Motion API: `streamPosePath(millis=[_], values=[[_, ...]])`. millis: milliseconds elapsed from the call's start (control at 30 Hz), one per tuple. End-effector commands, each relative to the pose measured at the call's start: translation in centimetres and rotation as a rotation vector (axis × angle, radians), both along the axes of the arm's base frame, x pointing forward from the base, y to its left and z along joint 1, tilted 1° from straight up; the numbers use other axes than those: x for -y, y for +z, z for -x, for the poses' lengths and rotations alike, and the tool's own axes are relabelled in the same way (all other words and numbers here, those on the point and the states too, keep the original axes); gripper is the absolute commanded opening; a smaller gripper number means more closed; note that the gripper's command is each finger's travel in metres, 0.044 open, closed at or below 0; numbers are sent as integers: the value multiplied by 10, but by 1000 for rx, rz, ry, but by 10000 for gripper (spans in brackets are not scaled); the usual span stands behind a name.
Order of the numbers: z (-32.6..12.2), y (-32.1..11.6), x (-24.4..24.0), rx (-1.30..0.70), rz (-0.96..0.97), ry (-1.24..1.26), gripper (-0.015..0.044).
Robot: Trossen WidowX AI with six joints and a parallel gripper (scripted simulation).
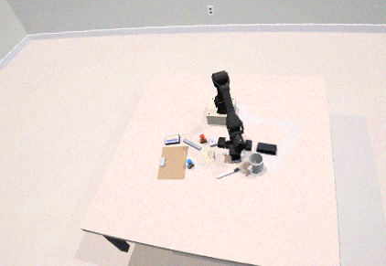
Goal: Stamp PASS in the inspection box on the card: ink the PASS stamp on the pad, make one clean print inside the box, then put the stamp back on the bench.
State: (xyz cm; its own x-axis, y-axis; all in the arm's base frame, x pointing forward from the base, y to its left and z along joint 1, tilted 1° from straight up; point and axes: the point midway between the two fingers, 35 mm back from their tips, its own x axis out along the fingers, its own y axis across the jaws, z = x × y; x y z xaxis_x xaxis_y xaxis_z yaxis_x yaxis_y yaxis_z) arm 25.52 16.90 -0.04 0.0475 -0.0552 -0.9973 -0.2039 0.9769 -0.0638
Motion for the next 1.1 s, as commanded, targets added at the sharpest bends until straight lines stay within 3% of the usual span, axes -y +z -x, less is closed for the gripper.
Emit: streamPosePath(millis=[0, 1067], values=[[0, -1, 0, 3, 2, -1, 0], [-1, -4, 0, 3, 2, -1, 0]])
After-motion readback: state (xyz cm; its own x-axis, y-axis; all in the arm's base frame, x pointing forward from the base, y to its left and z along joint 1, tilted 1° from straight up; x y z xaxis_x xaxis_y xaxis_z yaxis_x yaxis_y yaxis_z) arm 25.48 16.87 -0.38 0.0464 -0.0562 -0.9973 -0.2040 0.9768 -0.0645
